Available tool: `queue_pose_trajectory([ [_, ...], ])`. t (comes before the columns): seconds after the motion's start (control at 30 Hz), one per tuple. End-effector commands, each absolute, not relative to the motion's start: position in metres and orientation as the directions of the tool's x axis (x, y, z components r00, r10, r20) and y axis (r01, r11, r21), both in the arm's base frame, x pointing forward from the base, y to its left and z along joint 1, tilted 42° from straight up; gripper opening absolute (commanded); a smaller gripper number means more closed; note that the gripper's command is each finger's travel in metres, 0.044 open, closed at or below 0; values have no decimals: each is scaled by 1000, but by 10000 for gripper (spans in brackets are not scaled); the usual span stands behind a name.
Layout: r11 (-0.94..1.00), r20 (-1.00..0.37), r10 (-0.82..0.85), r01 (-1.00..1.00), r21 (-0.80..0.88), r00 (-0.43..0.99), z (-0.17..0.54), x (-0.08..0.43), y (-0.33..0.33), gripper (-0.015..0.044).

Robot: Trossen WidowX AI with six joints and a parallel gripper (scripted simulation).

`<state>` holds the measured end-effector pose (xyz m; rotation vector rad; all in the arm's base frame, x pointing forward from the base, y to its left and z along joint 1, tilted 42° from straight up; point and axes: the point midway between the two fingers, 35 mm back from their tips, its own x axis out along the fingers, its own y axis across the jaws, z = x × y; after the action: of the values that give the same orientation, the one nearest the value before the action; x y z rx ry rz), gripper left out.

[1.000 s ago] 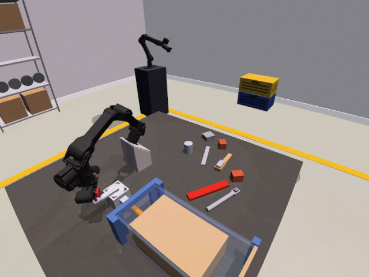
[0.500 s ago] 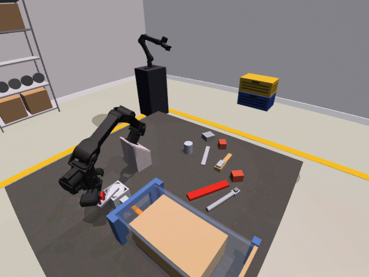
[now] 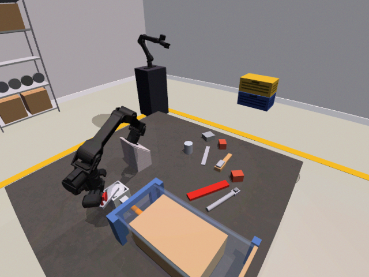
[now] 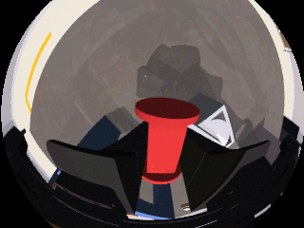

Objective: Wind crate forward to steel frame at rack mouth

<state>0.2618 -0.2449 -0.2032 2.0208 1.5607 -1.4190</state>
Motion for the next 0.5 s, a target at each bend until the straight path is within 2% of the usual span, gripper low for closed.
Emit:
queue_pose_trajectory([
  [0.0, -396, -767, 642, 851, -345, -12, -195, 284, -229, 0],
  [0.47, -396, -766, 643, 851, -345, -11, -185, 297, -216, 0],
])
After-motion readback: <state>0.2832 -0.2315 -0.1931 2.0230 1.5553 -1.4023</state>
